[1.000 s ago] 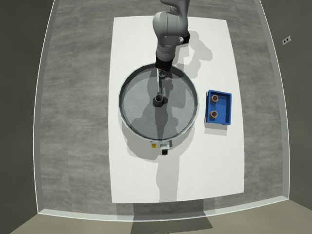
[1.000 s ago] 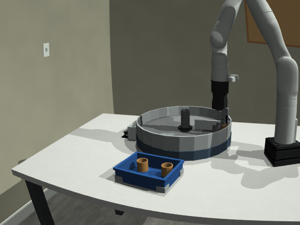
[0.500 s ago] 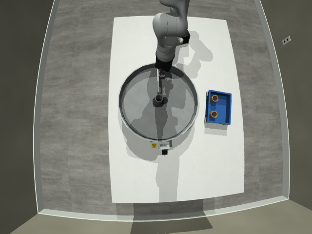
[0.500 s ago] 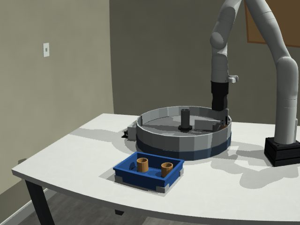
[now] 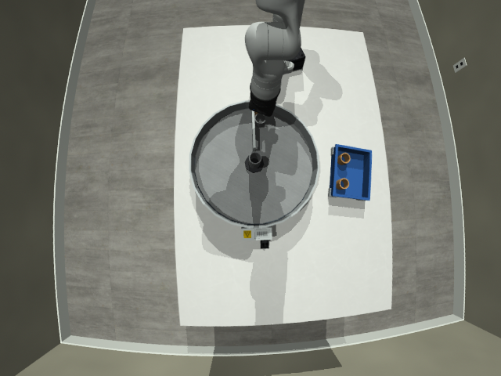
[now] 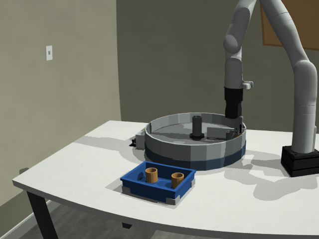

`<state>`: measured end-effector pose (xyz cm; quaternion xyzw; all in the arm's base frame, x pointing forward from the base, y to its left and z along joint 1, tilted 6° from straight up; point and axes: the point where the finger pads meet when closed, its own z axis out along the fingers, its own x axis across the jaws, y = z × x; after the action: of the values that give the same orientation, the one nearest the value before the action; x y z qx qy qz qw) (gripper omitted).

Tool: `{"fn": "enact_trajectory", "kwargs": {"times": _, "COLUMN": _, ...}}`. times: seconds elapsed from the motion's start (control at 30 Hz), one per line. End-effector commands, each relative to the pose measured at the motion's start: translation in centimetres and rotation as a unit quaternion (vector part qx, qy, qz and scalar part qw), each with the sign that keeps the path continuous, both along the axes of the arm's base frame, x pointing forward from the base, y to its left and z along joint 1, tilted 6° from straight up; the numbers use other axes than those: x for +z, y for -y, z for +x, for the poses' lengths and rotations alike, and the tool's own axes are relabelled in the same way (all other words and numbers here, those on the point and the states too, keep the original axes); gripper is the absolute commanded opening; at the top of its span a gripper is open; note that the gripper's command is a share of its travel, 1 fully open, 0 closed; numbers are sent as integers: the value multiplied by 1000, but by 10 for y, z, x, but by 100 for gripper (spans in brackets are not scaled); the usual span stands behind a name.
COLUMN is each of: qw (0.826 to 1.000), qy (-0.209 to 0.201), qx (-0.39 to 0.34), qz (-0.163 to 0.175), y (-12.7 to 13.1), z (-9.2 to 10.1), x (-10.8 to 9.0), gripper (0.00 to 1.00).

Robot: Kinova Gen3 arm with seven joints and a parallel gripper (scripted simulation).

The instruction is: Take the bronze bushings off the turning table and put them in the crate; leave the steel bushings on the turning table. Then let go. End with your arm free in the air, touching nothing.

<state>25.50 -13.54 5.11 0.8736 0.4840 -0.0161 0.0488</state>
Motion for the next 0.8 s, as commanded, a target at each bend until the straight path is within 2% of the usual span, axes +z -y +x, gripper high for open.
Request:
{"fn": "enact_trajectory", "kwargs": {"times": 0.0, "qw": 1000, "qy": -2, "qx": 0, "qz": 1, "y": 0, "z": -1, "x": -1, "gripper": 45}}
{"fn": "enact_trajectory", "kwargs": {"times": 0.77, "qw": 1000, "qy": -2, "qx": 0, "qz": 0, "y": 0, "z": -1, "x": -6, "gripper": 45}}
